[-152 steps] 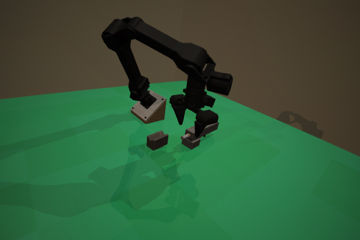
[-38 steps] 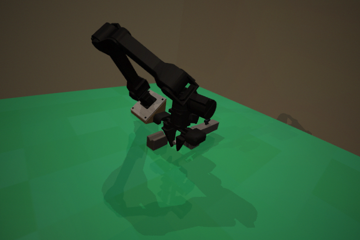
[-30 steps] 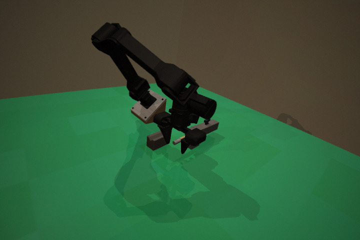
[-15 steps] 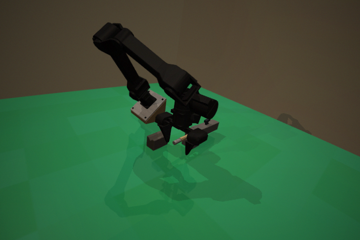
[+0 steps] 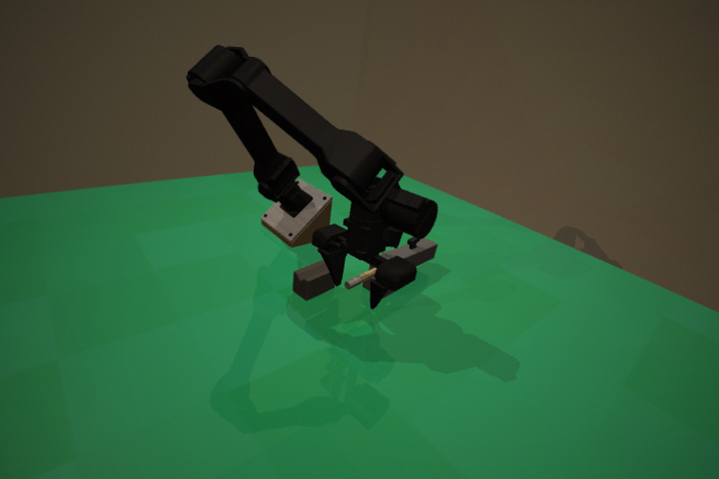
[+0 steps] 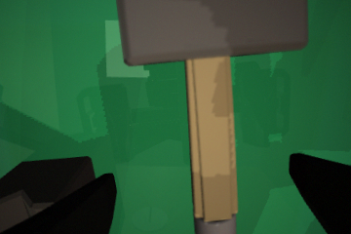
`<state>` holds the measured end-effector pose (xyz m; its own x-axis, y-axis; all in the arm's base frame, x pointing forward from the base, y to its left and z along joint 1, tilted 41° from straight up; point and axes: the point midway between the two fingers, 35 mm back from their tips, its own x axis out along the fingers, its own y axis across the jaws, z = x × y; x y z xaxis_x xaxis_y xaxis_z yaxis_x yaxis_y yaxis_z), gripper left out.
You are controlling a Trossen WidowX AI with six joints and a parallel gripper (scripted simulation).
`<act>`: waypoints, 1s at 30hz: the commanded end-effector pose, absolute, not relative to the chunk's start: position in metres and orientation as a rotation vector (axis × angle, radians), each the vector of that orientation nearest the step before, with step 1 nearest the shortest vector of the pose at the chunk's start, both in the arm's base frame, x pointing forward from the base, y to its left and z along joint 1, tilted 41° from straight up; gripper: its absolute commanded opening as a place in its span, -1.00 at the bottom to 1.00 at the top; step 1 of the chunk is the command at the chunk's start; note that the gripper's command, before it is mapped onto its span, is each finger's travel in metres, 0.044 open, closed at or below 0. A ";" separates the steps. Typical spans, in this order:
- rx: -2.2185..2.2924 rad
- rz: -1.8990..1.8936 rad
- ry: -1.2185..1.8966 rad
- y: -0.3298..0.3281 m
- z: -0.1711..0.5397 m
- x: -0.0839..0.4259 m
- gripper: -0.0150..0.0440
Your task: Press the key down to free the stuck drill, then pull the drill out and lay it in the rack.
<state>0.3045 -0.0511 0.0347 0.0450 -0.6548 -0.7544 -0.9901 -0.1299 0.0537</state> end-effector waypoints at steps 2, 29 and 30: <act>-1.836 0.891 1.651 -0.051 0.035 0.305 0.56; -1.828 0.891 1.651 -0.048 0.038 0.304 -0.49; -1.828 0.891 1.651 -0.048 0.038 0.304 -0.49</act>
<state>0.3039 -0.0499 0.0371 0.0425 -0.6556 -0.7539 -0.9902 -0.1278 0.0554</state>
